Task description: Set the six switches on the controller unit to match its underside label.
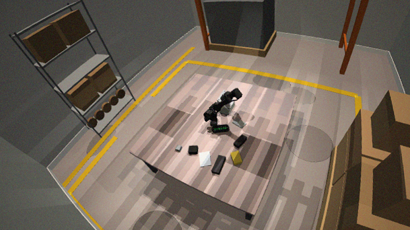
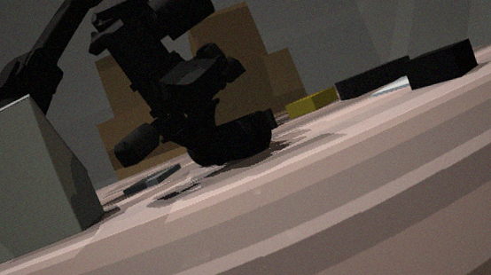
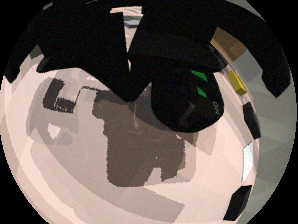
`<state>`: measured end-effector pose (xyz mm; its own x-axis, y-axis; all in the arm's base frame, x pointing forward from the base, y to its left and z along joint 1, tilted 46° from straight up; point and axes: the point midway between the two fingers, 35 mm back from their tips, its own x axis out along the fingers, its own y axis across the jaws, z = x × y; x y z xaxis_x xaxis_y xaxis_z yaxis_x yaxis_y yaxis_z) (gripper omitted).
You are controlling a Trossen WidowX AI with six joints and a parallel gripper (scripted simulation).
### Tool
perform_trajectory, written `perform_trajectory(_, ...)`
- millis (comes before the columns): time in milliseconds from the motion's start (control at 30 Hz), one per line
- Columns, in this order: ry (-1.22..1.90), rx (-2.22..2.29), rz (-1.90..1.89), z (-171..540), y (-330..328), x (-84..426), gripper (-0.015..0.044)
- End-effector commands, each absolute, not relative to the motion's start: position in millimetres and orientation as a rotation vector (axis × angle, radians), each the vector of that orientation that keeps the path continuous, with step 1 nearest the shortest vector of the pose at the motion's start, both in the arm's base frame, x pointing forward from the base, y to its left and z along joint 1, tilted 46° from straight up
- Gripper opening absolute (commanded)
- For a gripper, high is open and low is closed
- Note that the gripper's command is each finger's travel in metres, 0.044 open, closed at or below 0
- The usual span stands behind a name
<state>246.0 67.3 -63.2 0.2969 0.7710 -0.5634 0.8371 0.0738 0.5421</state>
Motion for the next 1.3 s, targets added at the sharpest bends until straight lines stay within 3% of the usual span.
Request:
perform_trajectory(0, 1.472, 1.692, -0.098, -62.8, 67.3, 248.1, 0.0)
perform_trajectory(1000, 1.472, 1.691, -0.097, -57.7, 71.4, 262.2, 0.0)
perform_trajectory(1267, 1.471, 1.69, -0.098, -27.9, 29.0, 242.7, 0.0)
